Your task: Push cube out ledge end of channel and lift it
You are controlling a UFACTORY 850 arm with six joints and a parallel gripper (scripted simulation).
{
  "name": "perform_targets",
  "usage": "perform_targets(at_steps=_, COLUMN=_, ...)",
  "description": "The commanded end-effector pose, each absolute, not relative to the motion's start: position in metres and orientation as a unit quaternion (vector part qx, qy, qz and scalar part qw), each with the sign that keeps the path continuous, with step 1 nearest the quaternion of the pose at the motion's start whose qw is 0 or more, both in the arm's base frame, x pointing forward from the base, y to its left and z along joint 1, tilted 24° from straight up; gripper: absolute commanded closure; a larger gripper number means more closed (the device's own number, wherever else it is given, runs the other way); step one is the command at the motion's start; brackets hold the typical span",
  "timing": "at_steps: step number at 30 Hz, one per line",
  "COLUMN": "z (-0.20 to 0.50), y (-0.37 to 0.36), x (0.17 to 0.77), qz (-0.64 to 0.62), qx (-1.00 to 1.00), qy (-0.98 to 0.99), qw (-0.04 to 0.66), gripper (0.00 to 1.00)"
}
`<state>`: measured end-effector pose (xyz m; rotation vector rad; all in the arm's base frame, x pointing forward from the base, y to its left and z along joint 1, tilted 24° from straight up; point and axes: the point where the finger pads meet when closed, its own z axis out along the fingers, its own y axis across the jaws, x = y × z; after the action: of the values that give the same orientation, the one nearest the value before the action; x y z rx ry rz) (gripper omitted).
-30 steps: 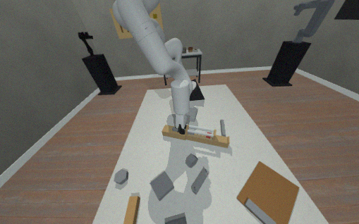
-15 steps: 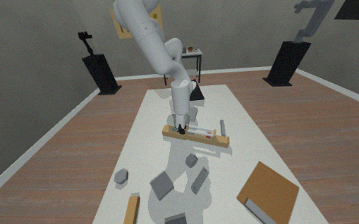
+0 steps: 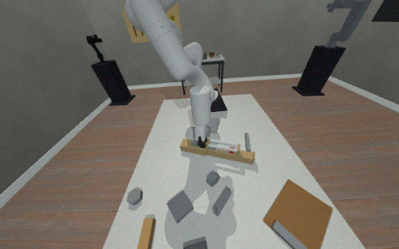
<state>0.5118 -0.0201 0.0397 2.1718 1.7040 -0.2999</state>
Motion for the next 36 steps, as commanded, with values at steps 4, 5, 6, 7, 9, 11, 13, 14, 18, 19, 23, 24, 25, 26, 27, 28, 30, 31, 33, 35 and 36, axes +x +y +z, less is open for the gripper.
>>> perform_targets(at_steps=4, z=0.09, y=0.002, x=0.509, qz=-0.106, qx=0.769, qy=0.604, qw=0.181, gripper=0.61)
perform_targets(at_steps=5, z=0.092, y=0.003, x=0.509, qz=-0.106, qx=0.769, qy=0.604, qw=0.181, gripper=0.61)
perform_targets(at_steps=6, z=0.093, y=0.004, x=0.509, qz=-0.106, qx=0.769, qy=0.604, qw=0.181, gripper=0.61)
perform_targets(at_steps=7, z=0.093, y=0.004, x=0.509, qz=-0.106, qx=0.769, qy=0.604, qw=0.181, gripper=0.61)
perform_targets(at_steps=9, z=0.093, y=0.004, x=0.509, qz=-0.106, qx=0.769, qy=0.604, qw=0.181, gripper=0.61)
perform_targets(at_steps=11, z=0.093, y=0.004, x=0.509, qz=-0.106, qx=0.769, qy=0.604, qw=0.181, gripper=0.61)
perform_targets(at_steps=13, z=0.093, y=0.004, x=0.509, qz=-0.106, qx=0.769, qy=0.604, qw=0.181, gripper=0.61)
perform_targets(at_steps=14, z=0.093, y=0.004, x=0.509, qz=-0.106, qx=0.769, qy=0.604, qw=0.181, gripper=0.61)
perform_targets(at_steps=18, z=0.093, y=0.004, x=0.509, qz=-0.106, qx=0.769, qy=0.603, qw=0.181, gripper=0.61)
perform_targets(at_steps=19, z=0.093, y=0.004, x=0.509, qz=-0.106, qx=0.77, qy=0.603, qw=0.181, gripper=0.61)
perform_targets(at_steps=23, z=0.09, y=0.01, x=0.509, qz=-0.102, qx=0.781, qy=0.588, qw=0.183, gripper=0.61)
perform_targets(at_steps=24, z=0.089, y=0.014, x=0.51, qz=-0.1, qx=0.787, qy=0.58, qw=0.184, gripper=0.61)
perform_targets(at_steps=25, z=0.087, y=0.018, x=0.51, qz=-0.098, qx=0.795, qy=0.57, qw=0.185, gripper=0.61)
perform_targets(at_steps=26, z=0.085, y=0.024, x=0.51, qz=-0.095, qx=0.803, qy=0.558, qw=0.186, gripper=0.61)
perform_targets(at_steps=27, z=0.082, y=0.03, x=0.51, qz=-0.091, qx=0.814, qy=0.543, qw=0.188, gripper=0.61)
perform_targets(at_steps=28, z=0.079, y=0.037, x=0.51, qz=-0.087, qx=0.825, qy=0.526, qw=0.189, gripper=0.61)
perform_targets(at_steps=30, z=0.072, y=0.054, x=0.509, qz=-0.077, qx=0.85, qy=0.485, qw=0.192, gripper=0.61)
perform_targets(at_steps=31, z=0.068, y=0.063, x=0.508, qz=-0.072, qx=0.863, qy=0.461, qw=0.194, gripper=0.61)
perform_targets(at_steps=33, z=0.068, y=0.063, x=0.508, qz=-0.072, qx=0.863, qy=0.461, qw=0.194, gripper=0.61)
perform_targets(at_steps=35, z=0.059, y=0.084, x=0.506, qz=-0.06, qx=0.89, qy=0.407, qw=0.197, gripper=0.61)
perform_targets(at_steps=36, z=0.054, y=0.095, x=0.505, qz=-0.053, qx=0.903, qy=0.378, qw=0.199, gripper=0.61)
